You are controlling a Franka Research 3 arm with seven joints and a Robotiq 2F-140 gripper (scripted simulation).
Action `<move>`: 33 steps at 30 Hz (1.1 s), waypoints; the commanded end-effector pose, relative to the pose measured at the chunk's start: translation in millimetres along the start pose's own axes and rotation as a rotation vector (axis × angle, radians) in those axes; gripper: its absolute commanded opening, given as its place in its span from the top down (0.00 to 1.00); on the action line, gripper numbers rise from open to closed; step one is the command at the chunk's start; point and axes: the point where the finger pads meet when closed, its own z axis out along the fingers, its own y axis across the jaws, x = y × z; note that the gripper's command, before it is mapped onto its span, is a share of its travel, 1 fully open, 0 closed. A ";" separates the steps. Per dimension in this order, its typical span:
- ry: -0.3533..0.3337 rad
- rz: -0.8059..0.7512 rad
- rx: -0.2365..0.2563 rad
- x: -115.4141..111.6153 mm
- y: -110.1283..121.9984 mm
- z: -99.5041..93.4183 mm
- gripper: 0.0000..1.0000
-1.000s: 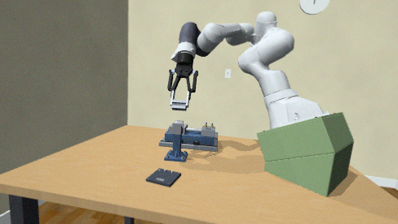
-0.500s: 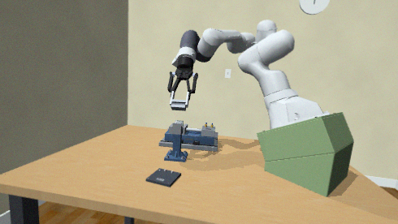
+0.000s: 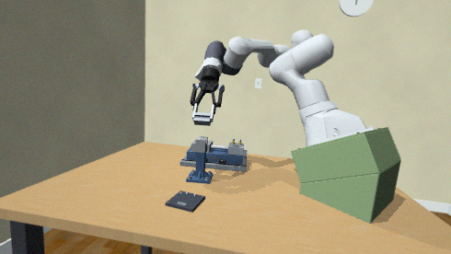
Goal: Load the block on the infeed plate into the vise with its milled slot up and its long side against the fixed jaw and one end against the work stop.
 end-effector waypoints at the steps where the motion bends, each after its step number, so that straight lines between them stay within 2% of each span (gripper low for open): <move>1: -0.020 -0.034 -0.007 0.4 1.5 0.2 1.00; 9: -0.049 -0.034 -0.008 1.1 1.4 0.2 1.00; 33: -0.063 -0.034 -0.008 1.5 1.5 0.3 1.00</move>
